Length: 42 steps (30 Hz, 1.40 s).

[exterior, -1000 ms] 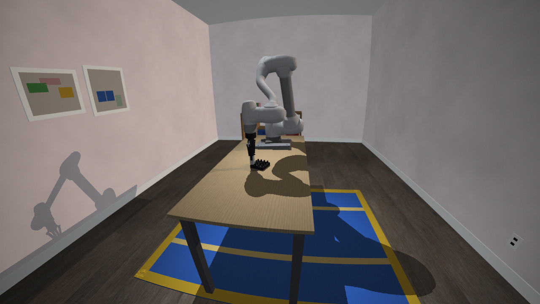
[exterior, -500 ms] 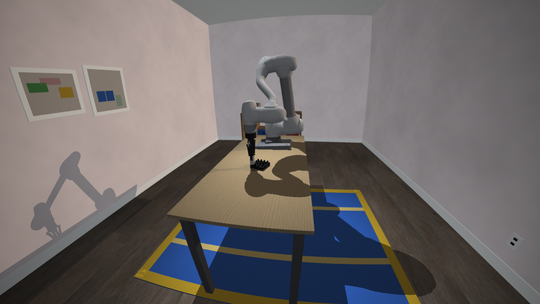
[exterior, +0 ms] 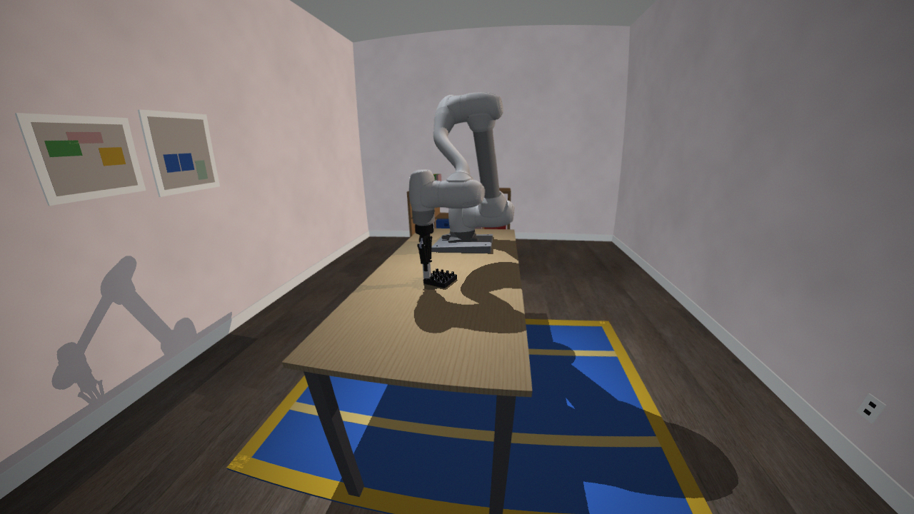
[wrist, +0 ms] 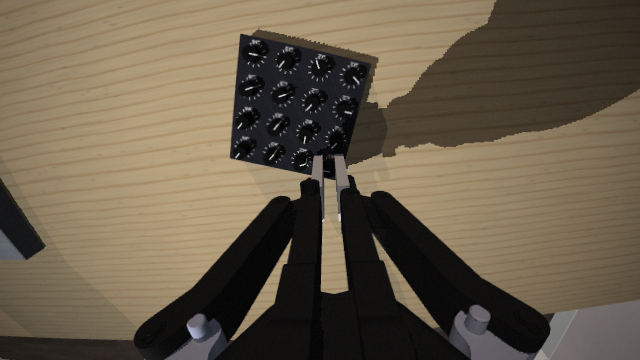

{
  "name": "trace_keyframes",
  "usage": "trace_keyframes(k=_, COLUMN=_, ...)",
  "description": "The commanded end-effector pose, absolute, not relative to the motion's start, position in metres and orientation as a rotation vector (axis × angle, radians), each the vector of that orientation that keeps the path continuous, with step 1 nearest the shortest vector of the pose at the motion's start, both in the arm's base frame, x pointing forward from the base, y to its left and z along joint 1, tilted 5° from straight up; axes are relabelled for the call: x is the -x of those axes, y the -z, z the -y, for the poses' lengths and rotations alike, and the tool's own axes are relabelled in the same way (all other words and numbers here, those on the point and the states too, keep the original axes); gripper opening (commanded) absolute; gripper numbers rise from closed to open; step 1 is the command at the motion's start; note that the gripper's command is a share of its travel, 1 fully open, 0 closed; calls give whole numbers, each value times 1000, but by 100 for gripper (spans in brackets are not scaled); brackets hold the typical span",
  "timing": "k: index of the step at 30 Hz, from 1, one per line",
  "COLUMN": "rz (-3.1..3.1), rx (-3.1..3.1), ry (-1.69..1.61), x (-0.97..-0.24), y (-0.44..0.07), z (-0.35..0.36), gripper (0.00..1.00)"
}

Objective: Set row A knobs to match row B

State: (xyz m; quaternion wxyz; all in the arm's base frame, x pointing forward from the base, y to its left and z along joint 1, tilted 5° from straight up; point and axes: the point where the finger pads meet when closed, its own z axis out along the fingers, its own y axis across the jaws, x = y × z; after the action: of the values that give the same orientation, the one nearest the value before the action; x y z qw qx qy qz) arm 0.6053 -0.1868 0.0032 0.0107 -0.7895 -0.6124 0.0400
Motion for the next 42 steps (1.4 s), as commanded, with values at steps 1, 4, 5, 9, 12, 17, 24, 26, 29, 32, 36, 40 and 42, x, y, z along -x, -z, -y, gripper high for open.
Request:
trace_keyframes(k=1, rz=1927, rx=2450, ry=-124, x=-605, y=-3, z=187, gripper=5)
trace_keyframes(k=4, rz=1959, rx=2424, ry=-124, x=-605, y=-3, z=187, gripper=5)
trace_keyframes(k=5, rz=1971, rx=2413, ry=-124, x=-605, y=-3, z=187, gripper=5)
trace_keyframes(k=9, rz=2036, rx=2356, ry=-122, x=-605, y=-3, z=187, gripper=5)
trace_keyframes(k=12, rz=2074, rx=2320, ry=-122, x=-605, y=-3, z=187, gripper=5)
trace_keyframes(k=17, rz=2164, rx=2233, ry=-120, x=-605, y=-3, z=187, gripper=5)
trace_keyframes(k=24, rz=2340, rx=2038, ry=-115, x=-605, y=-3, z=187, gripper=5)
trace_keyframes(k=26, rz=2392, rx=1974, ry=-113, x=-605, y=-3, z=187, gripper=5)
trace_keyframes(k=29, rz=2442, rx=1908, ry=-112, x=-605, y=-3, z=187, gripper=5)
trace_keyframes(k=32, rz=2491, rx=1840, ry=-110, x=-605, y=-3, z=187, gripper=5)
trace_keyframes(k=36, rz=2582, rx=1705, ry=-106, x=-605, y=-3, z=187, gripper=5)
trace_keyframes(k=40, rz=2660, rx=1574, ry=-103, x=-605, y=-3, z=187, gripper=5)
trace_keyframes(k=42, rz=2693, rx=1513, ry=-101, x=-605, y=-3, z=187, gripper=5)
